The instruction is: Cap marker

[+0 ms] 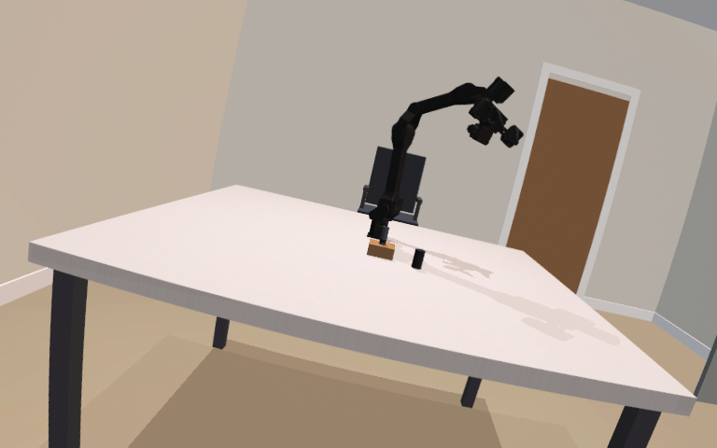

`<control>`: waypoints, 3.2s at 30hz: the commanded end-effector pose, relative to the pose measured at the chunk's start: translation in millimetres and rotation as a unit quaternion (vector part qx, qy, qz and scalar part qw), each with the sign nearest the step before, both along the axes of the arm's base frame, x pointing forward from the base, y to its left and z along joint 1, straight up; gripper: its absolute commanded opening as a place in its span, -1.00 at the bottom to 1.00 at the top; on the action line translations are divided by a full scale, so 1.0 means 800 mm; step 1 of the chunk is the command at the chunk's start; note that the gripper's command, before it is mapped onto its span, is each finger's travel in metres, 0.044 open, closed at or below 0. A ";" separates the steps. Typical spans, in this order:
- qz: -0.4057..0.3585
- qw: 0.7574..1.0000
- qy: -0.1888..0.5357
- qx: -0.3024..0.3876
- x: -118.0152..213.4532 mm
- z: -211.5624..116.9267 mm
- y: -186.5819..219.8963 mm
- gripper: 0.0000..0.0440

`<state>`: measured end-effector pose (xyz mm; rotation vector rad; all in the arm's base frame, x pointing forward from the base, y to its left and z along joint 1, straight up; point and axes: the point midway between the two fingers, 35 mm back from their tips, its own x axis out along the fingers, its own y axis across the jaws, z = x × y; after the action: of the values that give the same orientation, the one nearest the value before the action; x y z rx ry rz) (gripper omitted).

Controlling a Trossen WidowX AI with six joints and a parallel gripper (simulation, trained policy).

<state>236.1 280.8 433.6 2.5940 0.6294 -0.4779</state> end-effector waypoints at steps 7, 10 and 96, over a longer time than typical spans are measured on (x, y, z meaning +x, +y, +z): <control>0.012 0.998 0.046 -0.042 0.008 -0.042 0.008 0.50; 0.015 0.997 0.058 -0.051 0.010 -0.052 0.008 0.50; -0.074 0.876 0.457 -0.136 0.099 -0.293 -0.112 0.49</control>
<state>313.5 197.4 208.6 2.0654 0.5765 -1.6996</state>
